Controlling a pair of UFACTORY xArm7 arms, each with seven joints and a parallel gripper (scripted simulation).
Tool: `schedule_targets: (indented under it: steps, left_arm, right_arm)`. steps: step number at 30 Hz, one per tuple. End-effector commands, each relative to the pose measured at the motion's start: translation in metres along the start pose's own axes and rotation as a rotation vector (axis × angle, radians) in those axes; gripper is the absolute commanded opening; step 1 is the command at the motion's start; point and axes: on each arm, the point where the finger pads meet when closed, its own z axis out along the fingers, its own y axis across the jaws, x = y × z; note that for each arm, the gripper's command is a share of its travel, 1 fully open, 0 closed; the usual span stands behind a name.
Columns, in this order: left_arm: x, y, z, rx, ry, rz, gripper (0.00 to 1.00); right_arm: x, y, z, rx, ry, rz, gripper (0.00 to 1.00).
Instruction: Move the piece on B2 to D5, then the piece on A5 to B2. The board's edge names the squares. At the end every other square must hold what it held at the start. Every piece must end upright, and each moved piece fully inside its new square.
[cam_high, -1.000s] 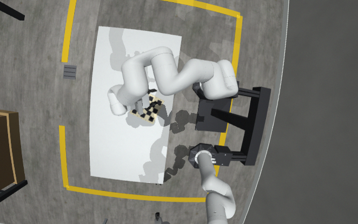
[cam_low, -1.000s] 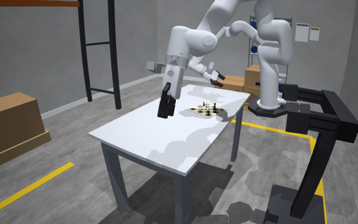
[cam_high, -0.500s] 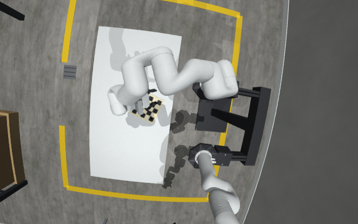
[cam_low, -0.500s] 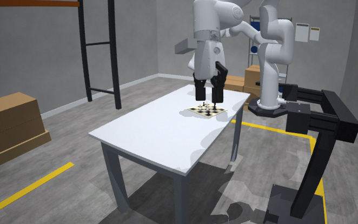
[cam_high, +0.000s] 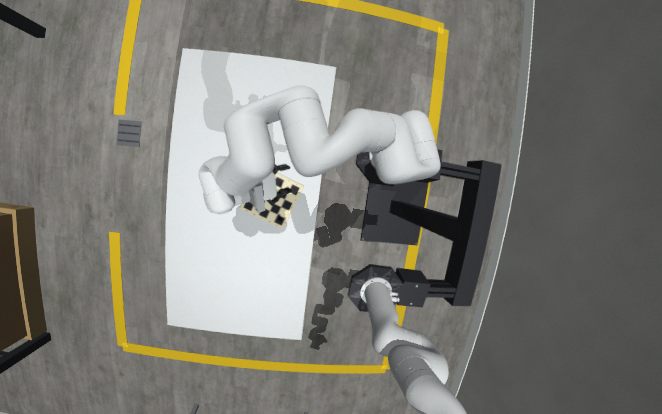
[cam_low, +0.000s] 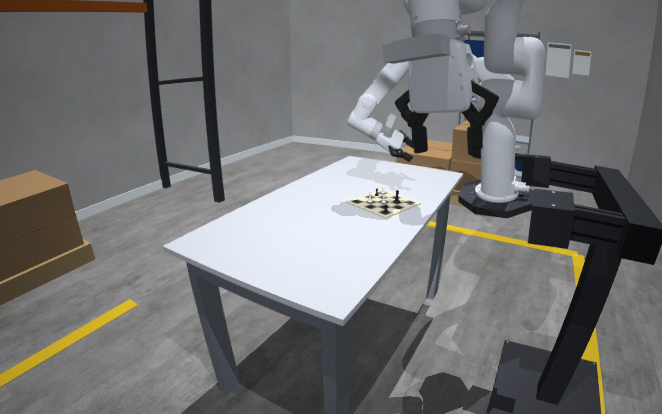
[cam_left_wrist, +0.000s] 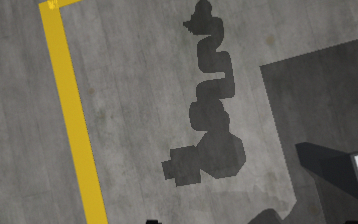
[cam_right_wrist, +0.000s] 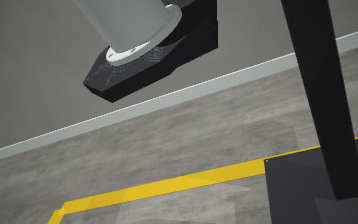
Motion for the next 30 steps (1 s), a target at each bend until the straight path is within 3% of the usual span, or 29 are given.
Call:
schedule_targets:
  steps: [1, 16, 30]
  left_arm:
    - [-0.013, -0.011, -0.012, -0.015, -0.02, -0.075, 1.0]
    - [-0.042, -0.025, -0.031, -0.056, -0.064, -0.22, 1.0]
    - [-0.048, -0.027, -0.035, -0.064, -0.072, -0.245, 1.0]
  right_arm:
    - [0.0, 0.0, -0.002, -0.002, -0.004, 0.0, 1.0]
    - [0.0, 0.0, -0.002, -0.002, -0.004, 0.0, 1.0]
    - [0.0, 0.0, -0.002, -0.002, -0.004, 0.0, 1.0]
